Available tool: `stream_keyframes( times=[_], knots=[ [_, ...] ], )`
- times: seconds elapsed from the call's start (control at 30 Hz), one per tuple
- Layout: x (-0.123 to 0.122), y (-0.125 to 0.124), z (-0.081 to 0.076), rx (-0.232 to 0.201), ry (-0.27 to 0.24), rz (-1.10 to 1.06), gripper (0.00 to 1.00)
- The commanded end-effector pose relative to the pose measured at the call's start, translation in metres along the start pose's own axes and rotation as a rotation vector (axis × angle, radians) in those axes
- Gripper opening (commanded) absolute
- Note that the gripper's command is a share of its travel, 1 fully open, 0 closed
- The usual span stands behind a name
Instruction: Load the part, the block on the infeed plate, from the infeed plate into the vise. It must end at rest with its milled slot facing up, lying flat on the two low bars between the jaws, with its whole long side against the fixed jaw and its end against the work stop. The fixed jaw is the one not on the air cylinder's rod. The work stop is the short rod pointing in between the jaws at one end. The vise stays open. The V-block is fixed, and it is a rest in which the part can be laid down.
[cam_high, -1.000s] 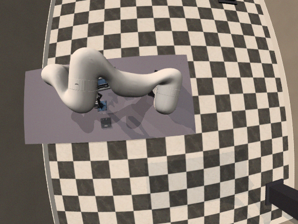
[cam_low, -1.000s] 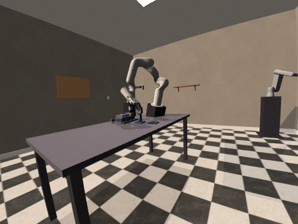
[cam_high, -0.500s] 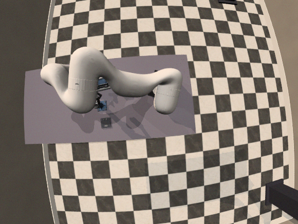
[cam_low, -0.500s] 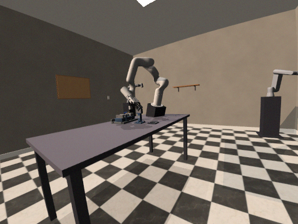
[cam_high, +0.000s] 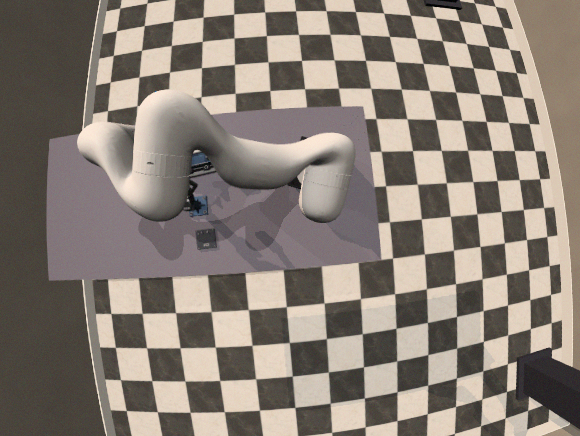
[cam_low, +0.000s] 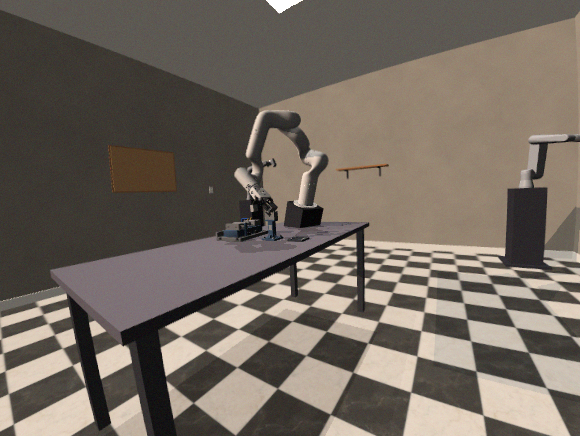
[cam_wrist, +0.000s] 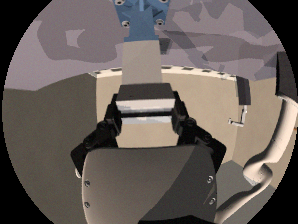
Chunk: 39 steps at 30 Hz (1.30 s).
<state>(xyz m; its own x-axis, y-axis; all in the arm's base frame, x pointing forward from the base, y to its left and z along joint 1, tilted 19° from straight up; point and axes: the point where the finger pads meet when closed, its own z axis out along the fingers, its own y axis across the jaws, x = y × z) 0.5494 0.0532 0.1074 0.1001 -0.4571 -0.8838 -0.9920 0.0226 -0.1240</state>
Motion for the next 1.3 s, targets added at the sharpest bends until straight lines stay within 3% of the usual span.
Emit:
stream_keyframes(
  times=[0.0, 1.27],
  knots=[
    [-0.0018, -0.0007, -0.0019, 0.001, 0.000, -0.001, 0.00],
    [-0.0057, -0.0007, -0.0058, 0.001, 0.000, -0.001, 0.00]
  ],
)
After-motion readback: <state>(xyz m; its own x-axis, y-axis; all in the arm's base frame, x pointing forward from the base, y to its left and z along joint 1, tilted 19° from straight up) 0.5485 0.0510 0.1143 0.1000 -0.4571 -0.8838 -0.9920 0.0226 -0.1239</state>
